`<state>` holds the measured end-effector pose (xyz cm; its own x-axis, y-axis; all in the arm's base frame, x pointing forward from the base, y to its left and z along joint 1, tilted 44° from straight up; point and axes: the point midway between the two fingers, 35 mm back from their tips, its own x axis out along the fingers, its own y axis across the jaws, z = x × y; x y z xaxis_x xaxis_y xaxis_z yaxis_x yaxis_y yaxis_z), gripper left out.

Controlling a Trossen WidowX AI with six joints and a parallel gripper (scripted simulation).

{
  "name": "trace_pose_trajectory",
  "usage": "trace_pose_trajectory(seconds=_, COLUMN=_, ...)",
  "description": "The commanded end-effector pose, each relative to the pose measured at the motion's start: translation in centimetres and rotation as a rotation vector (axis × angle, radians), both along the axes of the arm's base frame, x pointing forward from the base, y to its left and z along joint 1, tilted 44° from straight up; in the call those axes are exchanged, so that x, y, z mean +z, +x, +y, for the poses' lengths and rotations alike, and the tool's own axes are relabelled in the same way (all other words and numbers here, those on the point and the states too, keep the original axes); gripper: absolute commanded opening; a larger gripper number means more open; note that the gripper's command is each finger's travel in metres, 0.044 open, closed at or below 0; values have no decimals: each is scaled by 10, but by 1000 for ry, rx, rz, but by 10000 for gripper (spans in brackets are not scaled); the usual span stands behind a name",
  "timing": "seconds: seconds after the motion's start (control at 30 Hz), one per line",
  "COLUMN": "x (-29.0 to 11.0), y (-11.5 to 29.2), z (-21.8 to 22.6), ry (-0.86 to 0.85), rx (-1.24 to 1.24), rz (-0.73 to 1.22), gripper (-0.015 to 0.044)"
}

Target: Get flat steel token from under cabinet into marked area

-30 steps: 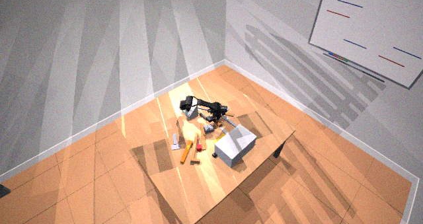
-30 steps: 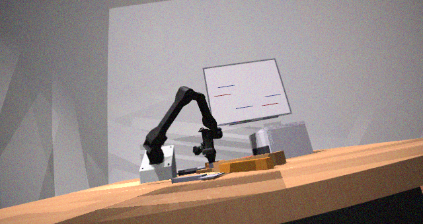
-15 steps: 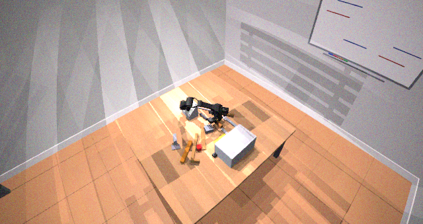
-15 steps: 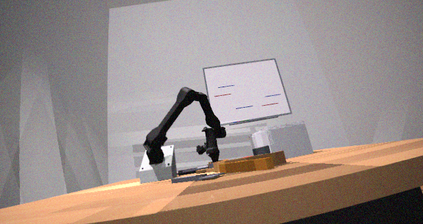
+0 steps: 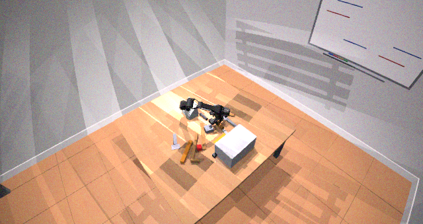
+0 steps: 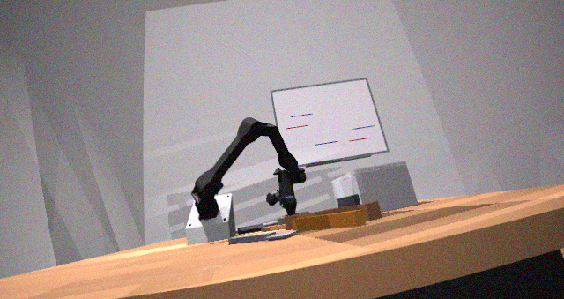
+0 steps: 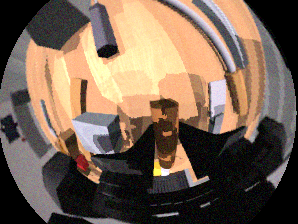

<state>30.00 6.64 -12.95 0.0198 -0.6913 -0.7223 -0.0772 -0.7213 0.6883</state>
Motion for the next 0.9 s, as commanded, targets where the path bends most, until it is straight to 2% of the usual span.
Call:
trace_pose_trajectory(seconds=0.0, x=-1, y=7, z=1, ry=3, rx=0, rz=-1, gripper=0)
trace_pose_trajectory(seconds=0.87, x=2, y=36, z=0, ry=3, rx=0, rz=-3, gripper=0)
